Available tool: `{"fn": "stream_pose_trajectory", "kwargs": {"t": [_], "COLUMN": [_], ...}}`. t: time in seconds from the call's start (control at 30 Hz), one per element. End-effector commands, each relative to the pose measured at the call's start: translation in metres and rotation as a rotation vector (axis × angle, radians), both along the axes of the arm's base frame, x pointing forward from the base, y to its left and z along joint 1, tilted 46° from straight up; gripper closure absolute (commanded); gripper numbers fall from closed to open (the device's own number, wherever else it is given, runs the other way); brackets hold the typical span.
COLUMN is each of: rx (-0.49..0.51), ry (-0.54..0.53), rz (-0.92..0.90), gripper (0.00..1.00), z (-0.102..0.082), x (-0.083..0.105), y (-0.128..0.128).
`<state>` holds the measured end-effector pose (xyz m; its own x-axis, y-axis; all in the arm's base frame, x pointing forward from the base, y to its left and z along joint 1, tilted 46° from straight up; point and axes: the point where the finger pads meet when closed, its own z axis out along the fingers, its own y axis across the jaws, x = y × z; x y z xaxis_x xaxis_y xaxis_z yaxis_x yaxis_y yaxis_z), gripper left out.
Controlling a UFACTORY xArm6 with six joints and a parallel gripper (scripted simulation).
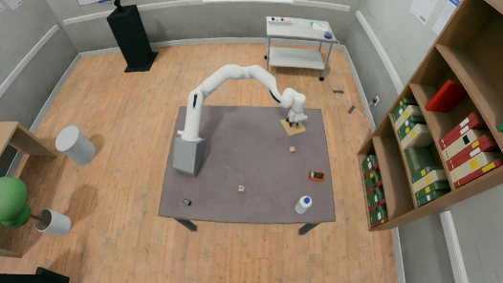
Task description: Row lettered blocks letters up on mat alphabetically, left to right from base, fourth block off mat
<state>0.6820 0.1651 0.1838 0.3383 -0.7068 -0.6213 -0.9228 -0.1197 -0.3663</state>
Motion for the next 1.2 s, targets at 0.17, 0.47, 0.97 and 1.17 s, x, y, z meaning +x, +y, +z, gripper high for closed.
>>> {"fn": "stream_pose_trajectory", "kwargs": {"t": [0.17,0.47,0.97,1.17], "rx": [0.0,0.0,0.0,0.0], "ry": [-0.005,-0.005,-0.005,-0.005], "rz": [-0.003,-0.003,-0.003,-0.003], "gripper": [0.52,0.52,0.0,0.0], "z": [0.028,0.052,0.062,0.062], "x": [-0.006,-0.012,-0.015,-0.015], "y": [-0.027,-0.052,-0.061,-0.061]}}
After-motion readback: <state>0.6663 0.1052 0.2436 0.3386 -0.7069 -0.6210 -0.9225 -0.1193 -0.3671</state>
